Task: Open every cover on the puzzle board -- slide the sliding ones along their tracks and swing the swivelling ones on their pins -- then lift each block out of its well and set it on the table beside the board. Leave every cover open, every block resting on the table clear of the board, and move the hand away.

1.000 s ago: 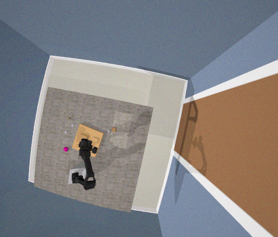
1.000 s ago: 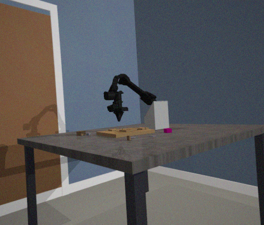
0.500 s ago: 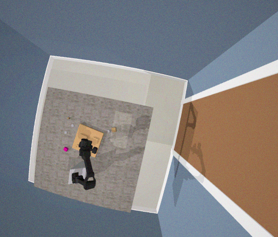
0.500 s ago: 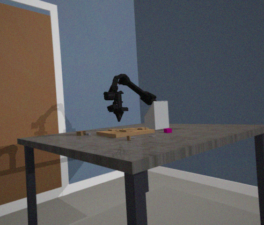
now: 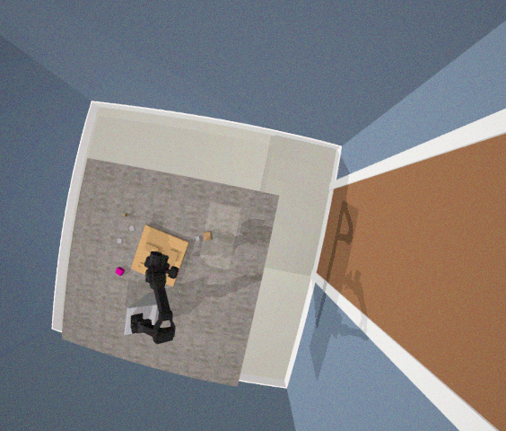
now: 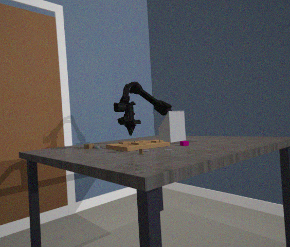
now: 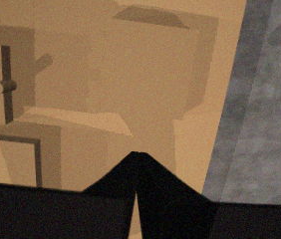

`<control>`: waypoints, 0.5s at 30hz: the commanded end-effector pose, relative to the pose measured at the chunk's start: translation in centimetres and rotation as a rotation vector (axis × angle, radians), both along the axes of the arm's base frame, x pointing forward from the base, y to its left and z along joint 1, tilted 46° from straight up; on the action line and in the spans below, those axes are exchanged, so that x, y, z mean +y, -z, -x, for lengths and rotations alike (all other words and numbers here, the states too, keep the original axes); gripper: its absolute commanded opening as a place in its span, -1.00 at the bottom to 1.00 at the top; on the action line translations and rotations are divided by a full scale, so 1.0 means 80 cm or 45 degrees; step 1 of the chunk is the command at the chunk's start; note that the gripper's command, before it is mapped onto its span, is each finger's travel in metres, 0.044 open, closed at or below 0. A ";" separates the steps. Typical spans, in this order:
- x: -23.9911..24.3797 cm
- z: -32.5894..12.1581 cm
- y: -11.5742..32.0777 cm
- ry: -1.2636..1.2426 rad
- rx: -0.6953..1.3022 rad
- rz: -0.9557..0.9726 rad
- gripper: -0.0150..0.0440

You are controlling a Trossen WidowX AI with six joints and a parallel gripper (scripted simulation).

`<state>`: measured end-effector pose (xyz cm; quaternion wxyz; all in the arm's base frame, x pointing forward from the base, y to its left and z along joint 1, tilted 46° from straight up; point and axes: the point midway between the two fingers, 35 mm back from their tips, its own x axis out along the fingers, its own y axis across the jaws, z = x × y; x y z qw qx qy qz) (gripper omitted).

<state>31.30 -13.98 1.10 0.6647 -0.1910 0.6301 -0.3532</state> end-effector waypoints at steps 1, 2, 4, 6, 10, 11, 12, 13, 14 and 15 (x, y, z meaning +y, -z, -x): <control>-0.005 0.002 0.005 0.002 0.011 0.003 -0.49; -0.006 0.003 0.006 0.002 0.011 0.003 -0.49; -0.008 0.003 0.007 0.002 0.011 0.003 -0.49; -0.010 0.003 0.009 0.002 0.011 0.003 -0.49; -0.013 0.003 0.012 0.002 0.011 0.003 -0.49; -0.014 0.003 0.013 0.002 0.011 0.003 -0.49; -0.015 0.003 0.014 0.002 0.011 0.003 -0.49; -0.016 0.003 0.015 0.002 0.011 0.003 -0.49; -0.017 0.003 0.016 0.002 0.011 0.003 -0.49; -0.018 0.004 0.017 0.002 0.011 0.003 -0.49</control>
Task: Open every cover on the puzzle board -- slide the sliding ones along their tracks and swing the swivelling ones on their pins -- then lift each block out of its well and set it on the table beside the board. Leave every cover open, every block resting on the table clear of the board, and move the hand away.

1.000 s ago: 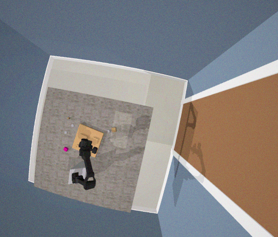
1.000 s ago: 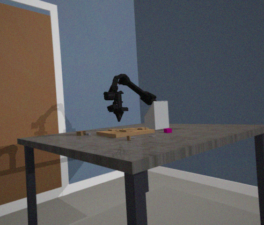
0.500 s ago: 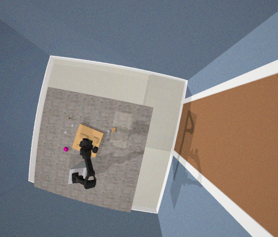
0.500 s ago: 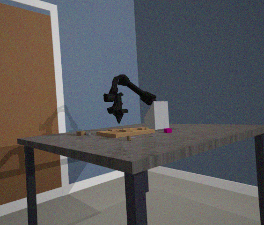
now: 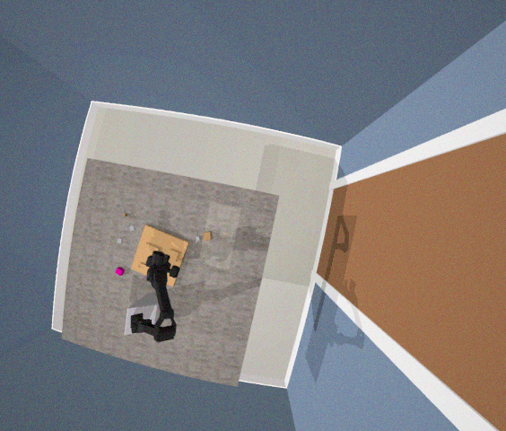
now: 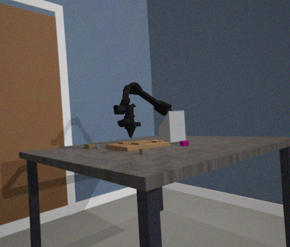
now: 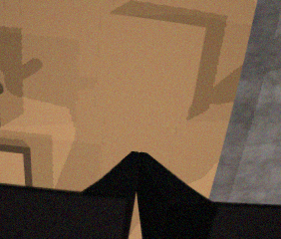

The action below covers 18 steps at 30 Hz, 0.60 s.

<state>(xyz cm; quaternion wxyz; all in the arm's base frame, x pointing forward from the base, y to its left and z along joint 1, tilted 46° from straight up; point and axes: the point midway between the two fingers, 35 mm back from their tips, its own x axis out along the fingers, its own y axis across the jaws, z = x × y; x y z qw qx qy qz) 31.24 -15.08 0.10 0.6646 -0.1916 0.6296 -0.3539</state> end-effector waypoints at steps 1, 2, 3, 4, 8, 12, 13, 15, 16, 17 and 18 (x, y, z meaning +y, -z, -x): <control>-0.005 0.003 0.005 0.002 0.011 0.001 -0.49; -0.006 0.003 0.006 0.002 0.011 0.001 -0.49; -0.007 0.003 0.007 0.002 0.011 0.001 -0.49; -0.008 0.003 0.008 0.002 0.011 0.001 -0.49; -0.011 0.004 0.011 0.002 0.011 0.001 -0.49; -0.015 0.004 0.014 0.002 0.012 0.002 -0.49; -0.016 0.005 0.015 0.002 0.012 0.002 -0.49; -0.018 0.005 0.017 0.002 0.012 0.002 -0.49; -0.018 0.005 0.017 0.002 0.012 0.003 -0.49; -0.019 0.005 0.018 0.002 0.012 0.003 -0.49; -0.020 0.006 0.019 0.002 0.012 0.003 -0.49</control>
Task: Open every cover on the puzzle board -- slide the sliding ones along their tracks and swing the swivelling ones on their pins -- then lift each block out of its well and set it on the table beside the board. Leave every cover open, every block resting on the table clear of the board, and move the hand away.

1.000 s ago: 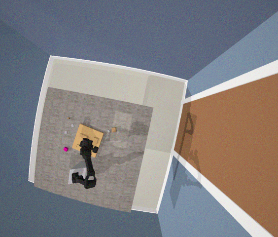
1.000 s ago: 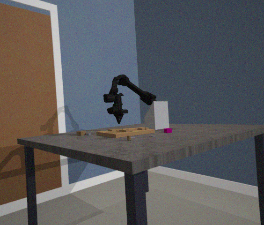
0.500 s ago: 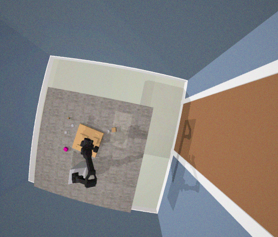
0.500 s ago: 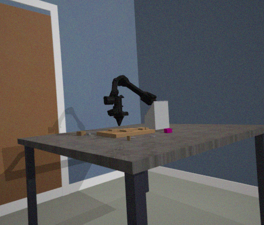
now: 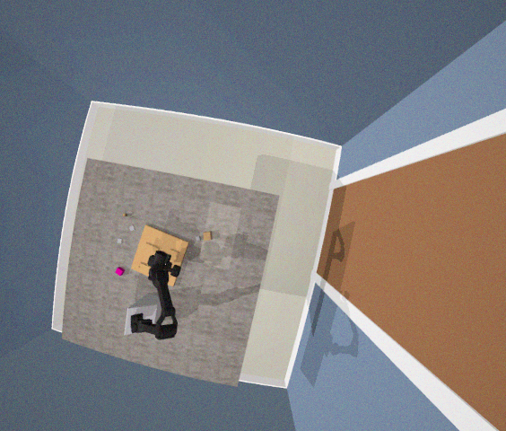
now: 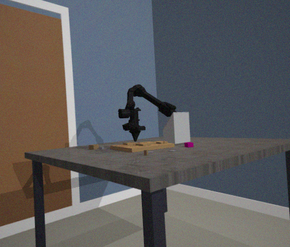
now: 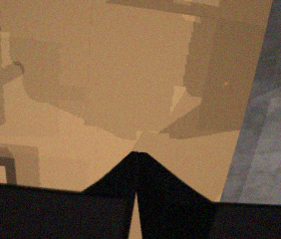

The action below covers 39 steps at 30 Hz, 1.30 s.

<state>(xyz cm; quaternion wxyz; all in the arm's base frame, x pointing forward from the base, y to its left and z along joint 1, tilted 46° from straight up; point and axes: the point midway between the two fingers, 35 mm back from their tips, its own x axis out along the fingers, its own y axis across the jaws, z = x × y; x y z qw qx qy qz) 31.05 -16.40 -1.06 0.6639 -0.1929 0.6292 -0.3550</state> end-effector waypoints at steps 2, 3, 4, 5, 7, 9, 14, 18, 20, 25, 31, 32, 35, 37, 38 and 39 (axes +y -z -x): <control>-0.005 0.003 0.006 0.002 0.011 -0.002 -0.49; -0.006 0.004 0.007 0.002 0.011 -0.001 -0.49; -0.007 0.004 0.008 0.002 0.011 -0.001 -0.49; -0.008 0.004 0.008 0.002 0.011 -0.001 -0.49; -0.010 0.005 0.010 0.002 0.011 -0.001 -0.49; -0.012 0.005 0.012 0.002 0.011 0.000 -0.49; -0.012 0.002 0.011 0.002 0.011 0.000 -0.49; -0.013 -0.003 0.010 0.002 0.011 0.000 -0.49; -0.014 -0.005 0.010 0.002 0.011 0.000 -0.49; -0.015 -0.012 0.009 0.002 0.010 0.000 -0.49; -0.017 -0.019 0.008 0.002 0.010 0.000 -0.49; -0.017 -0.020 0.008 0.002 0.010 0.000 -0.49; -0.018 -0.024 0.008 0.002 0.009 0.000 -0.49; -0.018 -0.027 0.007 0.002 0.009 0.000 -0.49; -0.019 -0.028 0.007 0.002 0.009 0.000 -0.49; -0.019 -0.029 0.007 0.002 0.009 0.001 -0.49</control>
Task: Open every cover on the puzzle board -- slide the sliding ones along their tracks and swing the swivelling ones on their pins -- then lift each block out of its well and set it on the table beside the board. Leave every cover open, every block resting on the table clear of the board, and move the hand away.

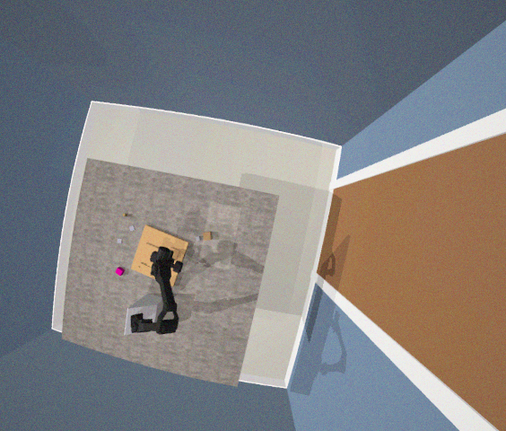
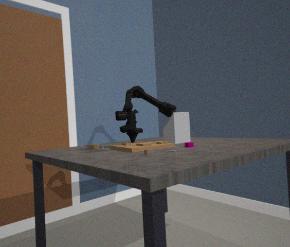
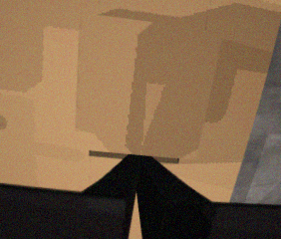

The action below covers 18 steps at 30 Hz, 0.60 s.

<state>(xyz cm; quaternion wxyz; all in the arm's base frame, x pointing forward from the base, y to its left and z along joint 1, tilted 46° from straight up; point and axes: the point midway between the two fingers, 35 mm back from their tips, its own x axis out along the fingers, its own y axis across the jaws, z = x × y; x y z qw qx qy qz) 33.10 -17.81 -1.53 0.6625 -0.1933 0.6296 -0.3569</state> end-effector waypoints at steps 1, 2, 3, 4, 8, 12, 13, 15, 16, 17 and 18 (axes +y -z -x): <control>-0.002 -0.005 0.001 -0.002 0.007 -0.003 -0.49; -0.002 -0.006 0.001 -0.002 0.007 -0.003 -0.49; -0.002 -0.007 0.000 -0.002 0.006 -0.003 -0.49; -0.002 -0.008 0.000 -0.002 0.006 -0.003 -0.49; -0.003 -0.013 0.000 -0.002 0.006 -0.003 -0.49; -0.004 -0.018 -0.001 -0.002 0.006 -0.003 -0.49; -0.005 -0.020 -0.001 -0.002 0.006 -0.003 -0.49; -0.005 -0.022 -0.002 -0.002 0.005 -0.003 -0.49; -0.005 -0.023 -0.002 -0.002 0.005 -0.003 -0.49; -0.006 -0.024 -0.002 -0.002 0.005 -0.003 -0.49; -0.006 -0.026 -0.002 -0.002 0.005 -0.003 -0.49</control>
